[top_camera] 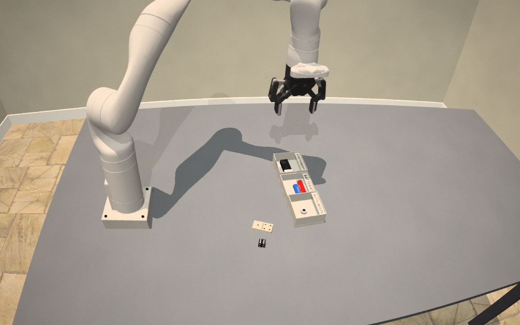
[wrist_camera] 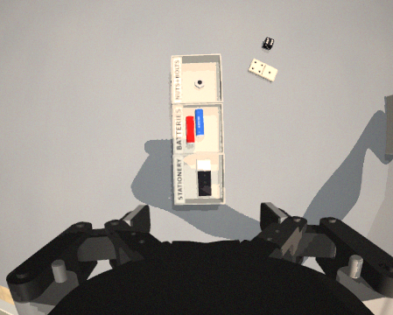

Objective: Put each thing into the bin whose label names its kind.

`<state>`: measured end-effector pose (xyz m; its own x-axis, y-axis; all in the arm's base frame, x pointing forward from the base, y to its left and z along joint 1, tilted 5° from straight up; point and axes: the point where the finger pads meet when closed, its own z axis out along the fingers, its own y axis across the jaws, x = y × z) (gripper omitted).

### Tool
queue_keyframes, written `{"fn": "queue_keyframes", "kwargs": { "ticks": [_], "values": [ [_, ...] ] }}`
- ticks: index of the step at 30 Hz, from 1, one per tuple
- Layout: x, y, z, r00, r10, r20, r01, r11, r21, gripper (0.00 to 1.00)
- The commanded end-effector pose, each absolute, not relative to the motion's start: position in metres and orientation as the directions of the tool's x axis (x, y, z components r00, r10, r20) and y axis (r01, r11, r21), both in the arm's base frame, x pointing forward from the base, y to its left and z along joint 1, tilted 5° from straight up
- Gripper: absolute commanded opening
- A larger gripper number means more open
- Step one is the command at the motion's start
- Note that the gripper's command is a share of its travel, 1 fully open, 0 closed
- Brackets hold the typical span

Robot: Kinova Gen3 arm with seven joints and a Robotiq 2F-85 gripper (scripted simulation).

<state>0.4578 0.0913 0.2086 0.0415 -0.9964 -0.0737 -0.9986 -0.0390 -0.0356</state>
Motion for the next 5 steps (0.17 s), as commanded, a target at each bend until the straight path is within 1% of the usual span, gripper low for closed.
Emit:
{"fn": "queue_keyframes", "kwargs": {
  "ticks": [1,5],
  "values": [
    [0.4581,0.0912,0.2093,0.042,-0.996,-0.074,-0.999,-0.039,-0.037,1.00],
    [0.4581,0.0912,0.2093,0.042,-0.996,-0.074,-0.999,-0.039,-0.037,1.00]
  ]
}}
